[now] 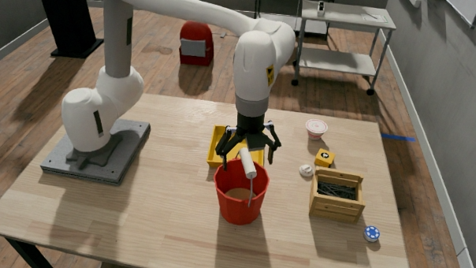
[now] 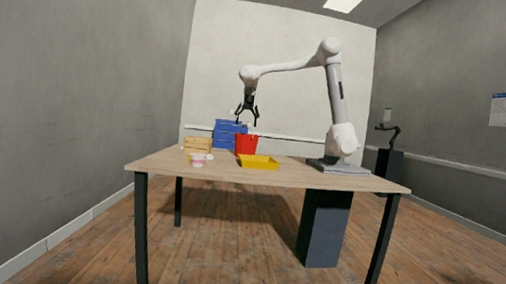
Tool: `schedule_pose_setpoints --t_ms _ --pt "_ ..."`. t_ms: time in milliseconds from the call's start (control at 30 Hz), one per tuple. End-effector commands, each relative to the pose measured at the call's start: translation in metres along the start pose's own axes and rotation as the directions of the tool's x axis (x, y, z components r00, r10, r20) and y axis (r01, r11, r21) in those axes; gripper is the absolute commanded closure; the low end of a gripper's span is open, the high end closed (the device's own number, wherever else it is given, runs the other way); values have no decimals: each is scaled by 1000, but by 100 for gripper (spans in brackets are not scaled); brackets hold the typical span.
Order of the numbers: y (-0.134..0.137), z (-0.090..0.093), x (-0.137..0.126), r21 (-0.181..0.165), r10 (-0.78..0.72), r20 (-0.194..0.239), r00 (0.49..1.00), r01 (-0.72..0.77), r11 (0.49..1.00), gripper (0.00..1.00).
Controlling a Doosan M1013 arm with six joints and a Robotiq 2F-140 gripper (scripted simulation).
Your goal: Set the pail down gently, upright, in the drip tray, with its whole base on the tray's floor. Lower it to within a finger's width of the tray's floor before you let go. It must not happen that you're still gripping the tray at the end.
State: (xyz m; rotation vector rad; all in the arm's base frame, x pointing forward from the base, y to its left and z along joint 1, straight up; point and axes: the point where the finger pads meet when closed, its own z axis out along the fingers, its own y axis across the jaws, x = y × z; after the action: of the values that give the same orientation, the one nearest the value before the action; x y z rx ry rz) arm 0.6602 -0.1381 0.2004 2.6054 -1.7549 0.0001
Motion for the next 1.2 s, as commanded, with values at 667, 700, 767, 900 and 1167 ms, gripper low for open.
schedule_pose_setpoints --t_ms 667,700,767,900,1167 --pt "0 -1 0 1 0 -1 1000 0 1000 90" --pt "0 -1 0 1 0 -1 1000 0 1000 90" --pt "0 -1 0 1 0 -1 1000 0 1000 90" --pt "0 -1 0 1 0 -1 1000 0 1000 90" --pt "0 -1 0 1 0 -1 1000 0 1000 90"
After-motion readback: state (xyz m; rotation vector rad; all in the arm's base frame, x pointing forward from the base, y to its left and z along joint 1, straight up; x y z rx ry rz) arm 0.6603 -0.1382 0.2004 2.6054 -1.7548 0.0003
